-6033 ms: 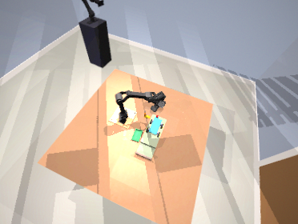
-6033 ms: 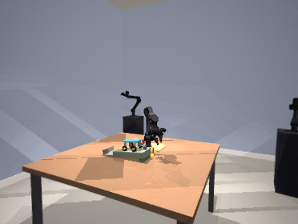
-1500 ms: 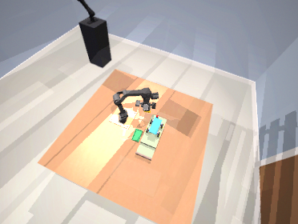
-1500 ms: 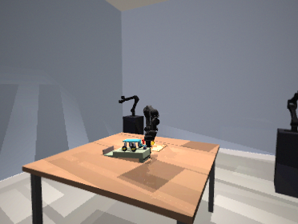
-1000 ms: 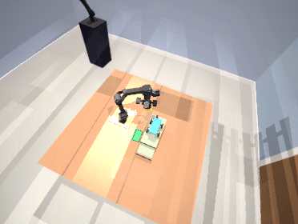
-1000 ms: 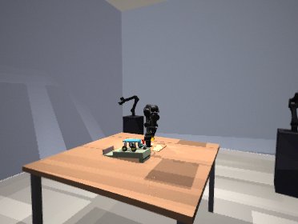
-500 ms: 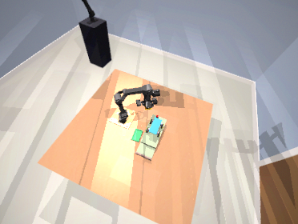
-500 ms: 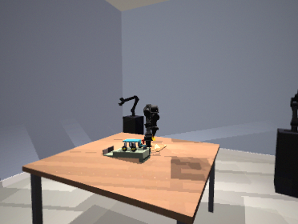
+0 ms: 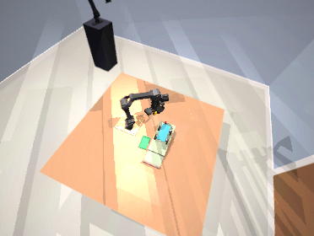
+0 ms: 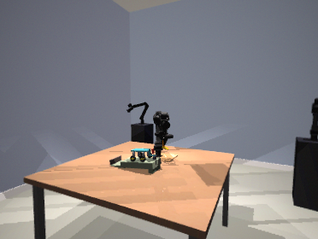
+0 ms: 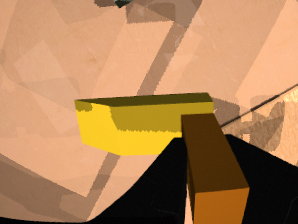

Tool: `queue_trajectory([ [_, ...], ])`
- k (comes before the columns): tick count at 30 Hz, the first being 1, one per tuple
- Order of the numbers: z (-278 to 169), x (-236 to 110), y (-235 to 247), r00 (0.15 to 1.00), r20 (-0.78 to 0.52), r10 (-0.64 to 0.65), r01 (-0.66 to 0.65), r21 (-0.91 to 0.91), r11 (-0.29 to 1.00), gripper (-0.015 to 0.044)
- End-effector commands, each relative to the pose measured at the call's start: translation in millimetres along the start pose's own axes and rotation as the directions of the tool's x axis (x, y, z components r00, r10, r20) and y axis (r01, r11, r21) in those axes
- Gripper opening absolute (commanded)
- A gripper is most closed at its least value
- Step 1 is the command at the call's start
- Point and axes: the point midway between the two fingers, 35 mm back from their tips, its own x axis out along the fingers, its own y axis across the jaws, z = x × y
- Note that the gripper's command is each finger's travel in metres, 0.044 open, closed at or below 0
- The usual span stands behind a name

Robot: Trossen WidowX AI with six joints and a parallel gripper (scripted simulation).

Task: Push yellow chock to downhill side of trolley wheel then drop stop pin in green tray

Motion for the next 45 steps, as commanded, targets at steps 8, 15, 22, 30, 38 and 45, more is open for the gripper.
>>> queue_trajectory([
  [8, 0.3, -0.3, -0.1, 1.0, 0.0, -0.002, 0.002, -0.365, 0.931, 0.0],
  [15, 0.3, -0.3, -0.1, 1.0, 0.0, -0.002, 0.002, -0.412, 0.911, 0.0],
  [22, 11.5, 0.8, -12.8, 1.0, 0.001, -0.003, 0.004, -0.429, 0.903, 0.0],
  [30, 30.4, 1.7, -33.0, 1.0, 0.004, -0.006, 0.007, -0.438, 0.899, 0.0],
  [38, 49.2, 2.4, -52.9, 1.0, 0.006, -0.008, 0.009, -0.439, 0.899, 0.0],
  [45, 65.1, 3.1, -71.0, 1.0, 0.008, -0.01, 0.012, -0.439, 0.899, 0.0],
])
